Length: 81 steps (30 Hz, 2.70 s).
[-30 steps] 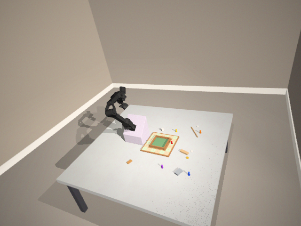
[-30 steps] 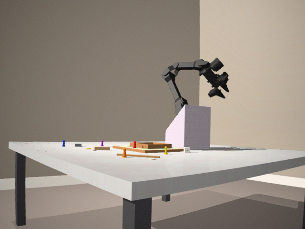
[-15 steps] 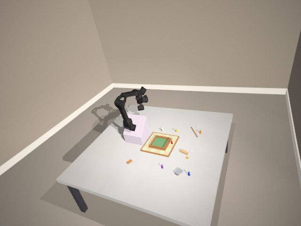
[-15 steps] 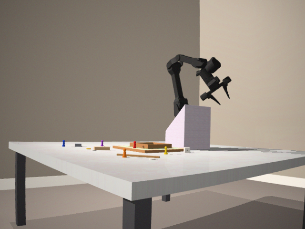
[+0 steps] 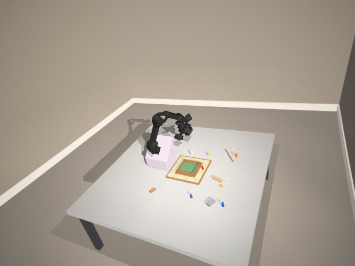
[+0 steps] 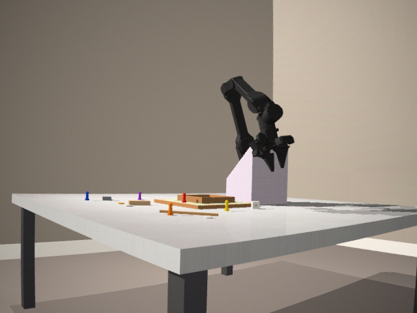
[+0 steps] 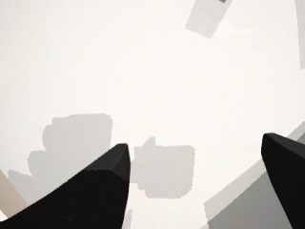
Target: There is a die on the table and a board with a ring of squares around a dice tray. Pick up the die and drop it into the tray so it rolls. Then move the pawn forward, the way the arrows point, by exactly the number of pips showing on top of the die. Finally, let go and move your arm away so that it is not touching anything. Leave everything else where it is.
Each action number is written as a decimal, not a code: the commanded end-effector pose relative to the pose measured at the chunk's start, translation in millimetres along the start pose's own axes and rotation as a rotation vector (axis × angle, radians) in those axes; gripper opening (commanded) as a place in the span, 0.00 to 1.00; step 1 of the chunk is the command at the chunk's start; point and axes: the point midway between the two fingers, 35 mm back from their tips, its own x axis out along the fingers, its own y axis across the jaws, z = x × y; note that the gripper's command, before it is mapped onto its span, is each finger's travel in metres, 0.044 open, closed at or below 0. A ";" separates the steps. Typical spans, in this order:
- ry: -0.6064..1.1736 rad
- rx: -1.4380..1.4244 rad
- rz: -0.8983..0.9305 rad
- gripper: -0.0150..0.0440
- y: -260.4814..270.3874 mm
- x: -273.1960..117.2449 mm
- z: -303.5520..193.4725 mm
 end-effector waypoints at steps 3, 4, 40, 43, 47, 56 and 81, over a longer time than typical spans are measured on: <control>-0.171 0.386 -0.174 0.72 -34.4 58.0 74.3; -0.185 0.414 -0.187 0.72 -36.5 62.6 79.4; -0.192 0.424 -0.192 0.72 -43.7 105.1 88.2; -0.192 0.424 -0.193 0.72 -44.9 109.4 88.8; -0.192 0.424 -0.193 0.63 -45.1 110.4 88.9; -0.192 0.424 -0.193 0.36 -45.1 110.4 88.9; -0.187 0.418 -0.189 0.25 -24.1 -10.0 69.3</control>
